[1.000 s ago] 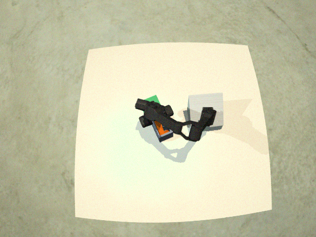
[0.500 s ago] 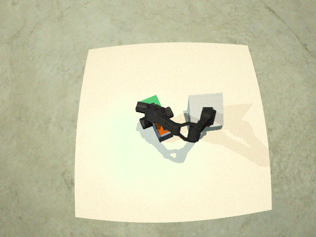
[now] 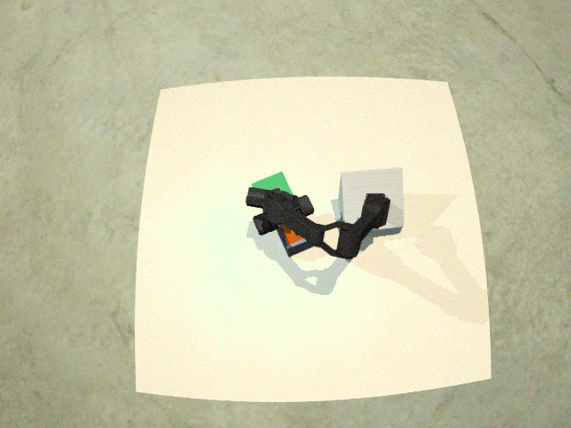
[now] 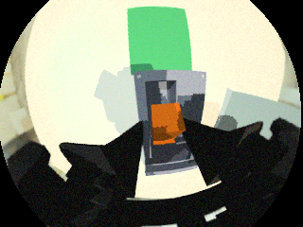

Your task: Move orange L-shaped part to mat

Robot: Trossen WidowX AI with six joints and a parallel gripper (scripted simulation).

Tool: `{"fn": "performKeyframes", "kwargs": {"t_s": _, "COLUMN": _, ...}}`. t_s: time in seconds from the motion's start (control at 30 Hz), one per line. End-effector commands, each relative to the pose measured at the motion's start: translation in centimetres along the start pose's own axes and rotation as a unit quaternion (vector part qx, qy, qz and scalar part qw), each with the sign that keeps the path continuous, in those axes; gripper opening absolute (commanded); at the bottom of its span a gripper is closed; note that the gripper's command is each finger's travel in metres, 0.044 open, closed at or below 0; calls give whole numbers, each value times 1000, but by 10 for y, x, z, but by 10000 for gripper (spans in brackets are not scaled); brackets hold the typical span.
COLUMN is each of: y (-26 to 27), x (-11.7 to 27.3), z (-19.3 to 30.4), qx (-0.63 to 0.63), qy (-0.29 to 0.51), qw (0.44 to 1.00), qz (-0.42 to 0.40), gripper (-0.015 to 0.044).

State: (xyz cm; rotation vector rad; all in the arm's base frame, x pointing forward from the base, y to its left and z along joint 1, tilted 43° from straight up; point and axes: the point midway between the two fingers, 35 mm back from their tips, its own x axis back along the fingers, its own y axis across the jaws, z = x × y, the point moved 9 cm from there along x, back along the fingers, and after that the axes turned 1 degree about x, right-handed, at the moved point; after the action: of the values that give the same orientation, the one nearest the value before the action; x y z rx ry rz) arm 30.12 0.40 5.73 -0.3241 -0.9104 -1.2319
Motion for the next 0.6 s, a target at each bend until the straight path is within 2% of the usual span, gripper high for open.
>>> {"fn": "performKeyframes", "kwargs": {"t_s": 0.0, "y": 0, "x": 1, "z": 0, "qx": 0, "qy": 0, "qw": 1000, "qz": 0, "gripper": 168}}
{"fn": "performKeyframes", "kwargs": {"t_s": 0.33, "y": 0, "x": 1, "z": 0, "qx": 0, "qy": 0, "qw": 1000, "qz": 0, "gripper": 102}}
{"fn": "performKeyframes", "kwargs": {"t_s": 0.47, "y": 0, "x": 1, "z": 0, "qx": 0, "qy": 0, "qw": 1000, "qz": 0, "gripper": 0}}
{"fn": "performKeyframes", "kwargs": {"t_s": 0.57, "y": 0, "x": 1, "z": 0, "qx": 0, "qy": 0, "qw": 1000, "qz": 0, "gripper": 0}}
